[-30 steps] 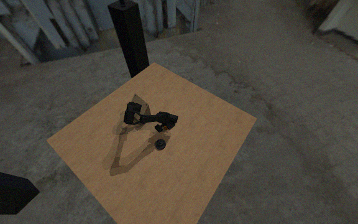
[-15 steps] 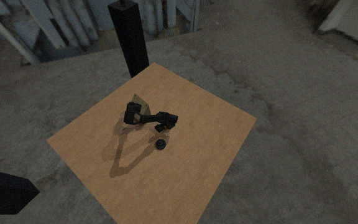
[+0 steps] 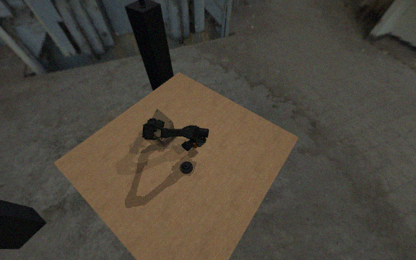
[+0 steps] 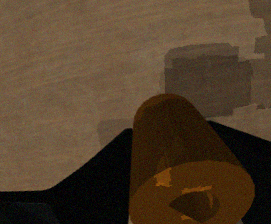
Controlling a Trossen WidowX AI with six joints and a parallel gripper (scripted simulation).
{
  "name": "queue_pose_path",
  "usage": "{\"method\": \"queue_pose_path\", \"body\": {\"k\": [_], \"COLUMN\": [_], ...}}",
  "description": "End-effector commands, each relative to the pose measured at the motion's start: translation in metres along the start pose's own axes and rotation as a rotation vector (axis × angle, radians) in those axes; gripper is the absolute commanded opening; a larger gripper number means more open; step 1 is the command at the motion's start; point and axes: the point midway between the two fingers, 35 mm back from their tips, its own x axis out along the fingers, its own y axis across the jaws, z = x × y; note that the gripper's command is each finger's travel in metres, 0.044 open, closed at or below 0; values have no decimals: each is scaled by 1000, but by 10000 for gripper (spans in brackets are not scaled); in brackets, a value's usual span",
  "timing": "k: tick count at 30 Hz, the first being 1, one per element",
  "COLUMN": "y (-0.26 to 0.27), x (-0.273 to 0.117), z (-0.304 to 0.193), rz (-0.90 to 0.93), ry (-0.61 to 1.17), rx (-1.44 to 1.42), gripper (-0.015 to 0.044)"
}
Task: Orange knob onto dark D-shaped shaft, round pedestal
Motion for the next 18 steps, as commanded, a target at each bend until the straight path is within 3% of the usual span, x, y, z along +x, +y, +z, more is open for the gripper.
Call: {"method": "queue_pose_path", "body": {"k": [1,12,18], "y": [6,8,7], "x": [-24,-93,-97], "z": [3,-8,-8], "rz": [11,-21,-23], "ry": [-3,29,31], "rx": [10,27,28], "gripper": [0,0,0]}}
